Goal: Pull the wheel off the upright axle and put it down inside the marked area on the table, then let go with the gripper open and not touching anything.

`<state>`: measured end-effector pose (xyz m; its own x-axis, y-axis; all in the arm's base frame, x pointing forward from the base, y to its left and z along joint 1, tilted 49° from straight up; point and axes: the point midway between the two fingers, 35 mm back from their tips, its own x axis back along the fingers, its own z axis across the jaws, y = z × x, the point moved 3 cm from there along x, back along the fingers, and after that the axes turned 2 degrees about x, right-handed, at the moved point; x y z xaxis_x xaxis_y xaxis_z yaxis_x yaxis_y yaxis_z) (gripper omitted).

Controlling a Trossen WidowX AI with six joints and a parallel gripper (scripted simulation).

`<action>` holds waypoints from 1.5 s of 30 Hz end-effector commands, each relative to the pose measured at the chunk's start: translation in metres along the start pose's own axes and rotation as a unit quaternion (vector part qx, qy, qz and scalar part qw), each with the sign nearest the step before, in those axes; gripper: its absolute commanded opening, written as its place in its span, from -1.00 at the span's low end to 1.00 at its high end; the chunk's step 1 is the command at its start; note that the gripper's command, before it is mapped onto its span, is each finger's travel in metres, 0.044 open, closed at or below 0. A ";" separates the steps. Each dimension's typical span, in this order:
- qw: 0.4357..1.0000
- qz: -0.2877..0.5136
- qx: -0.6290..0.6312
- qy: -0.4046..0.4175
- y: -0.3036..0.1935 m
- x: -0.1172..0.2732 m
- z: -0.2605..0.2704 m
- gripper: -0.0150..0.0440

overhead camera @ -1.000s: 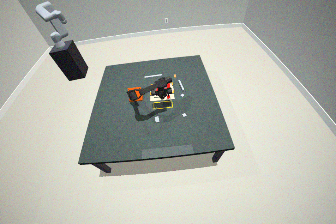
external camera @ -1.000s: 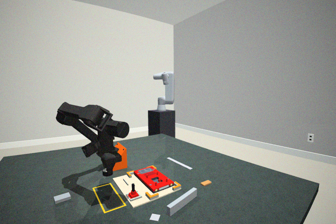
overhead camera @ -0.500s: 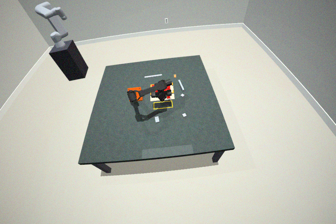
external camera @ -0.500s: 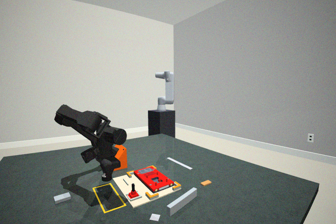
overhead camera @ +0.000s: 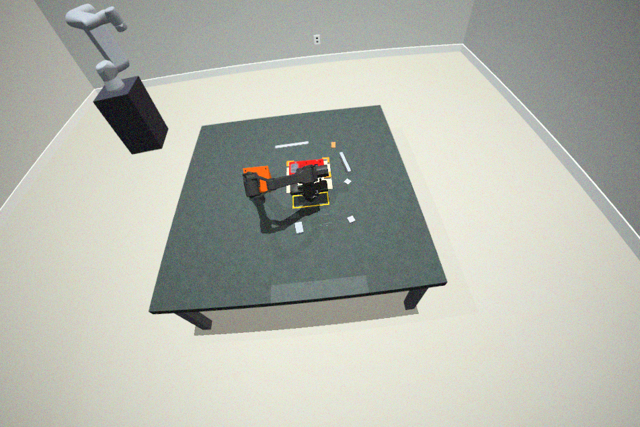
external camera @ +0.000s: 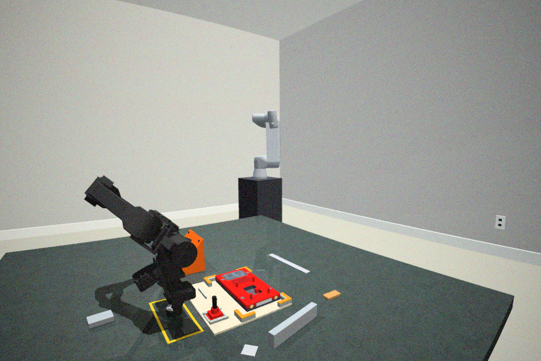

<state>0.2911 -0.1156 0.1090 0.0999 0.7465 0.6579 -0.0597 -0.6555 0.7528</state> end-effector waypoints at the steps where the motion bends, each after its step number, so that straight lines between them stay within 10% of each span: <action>1: 1.000 -0.004 0.001 0.001 0.002 -0.012 -0.002 -0.49; 15: 1.000 -0.001 0.000 -0.002 0.001 -0.003 -0.001 0.53; 24: 1.000 -0.003 0.001 0.001 0.000 0.051 -0.002 0.53; 30: 1.000 0.005 0.004 0.004 -0.026 0.073 -0.038 1.00; 45: 1.000 -0.001 0.003 -0.001 -0.040 0.096 -0.081 1.00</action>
<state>0.2247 -0.0094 0.1435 0.1006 0.7491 0.6547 -0.0509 -0.6533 0.7554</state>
